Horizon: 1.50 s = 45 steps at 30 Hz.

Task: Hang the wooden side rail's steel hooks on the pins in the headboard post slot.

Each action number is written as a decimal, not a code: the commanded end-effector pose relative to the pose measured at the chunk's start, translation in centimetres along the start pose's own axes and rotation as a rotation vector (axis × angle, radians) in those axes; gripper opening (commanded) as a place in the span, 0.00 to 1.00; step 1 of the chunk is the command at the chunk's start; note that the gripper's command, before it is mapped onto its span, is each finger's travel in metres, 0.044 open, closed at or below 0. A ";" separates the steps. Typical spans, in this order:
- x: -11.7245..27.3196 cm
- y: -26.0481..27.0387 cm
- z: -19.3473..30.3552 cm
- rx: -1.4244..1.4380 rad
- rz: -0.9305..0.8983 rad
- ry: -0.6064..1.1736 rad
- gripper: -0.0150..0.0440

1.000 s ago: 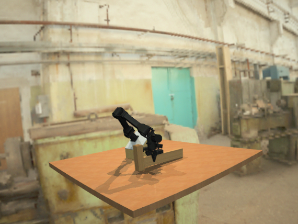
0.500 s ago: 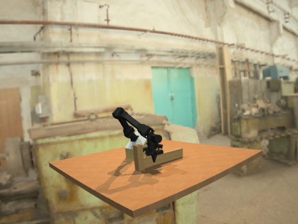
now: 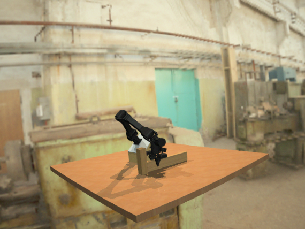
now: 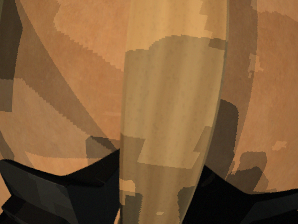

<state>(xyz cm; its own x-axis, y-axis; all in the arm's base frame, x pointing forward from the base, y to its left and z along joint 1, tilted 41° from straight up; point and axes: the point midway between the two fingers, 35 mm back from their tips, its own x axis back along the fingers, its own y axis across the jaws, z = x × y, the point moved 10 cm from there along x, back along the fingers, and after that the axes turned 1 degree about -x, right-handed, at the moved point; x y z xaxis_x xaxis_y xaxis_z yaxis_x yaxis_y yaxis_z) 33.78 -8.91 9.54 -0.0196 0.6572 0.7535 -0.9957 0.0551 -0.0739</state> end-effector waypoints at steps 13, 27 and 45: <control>-0.1 0.0 -0.1 0.002 0.000 0.000 0.34; 1.9 0.0 -0.1 -0.002 0.003 0.000 0.97; 3.9 0.1 -3.1 -0.006 0.006 0.000 1.00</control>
<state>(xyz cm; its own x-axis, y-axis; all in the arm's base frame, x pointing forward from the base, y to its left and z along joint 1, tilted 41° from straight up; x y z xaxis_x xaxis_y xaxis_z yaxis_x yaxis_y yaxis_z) 33.92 -4.06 10.67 -0.0311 0.6539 0.7559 -0.9957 0.0459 -0.0807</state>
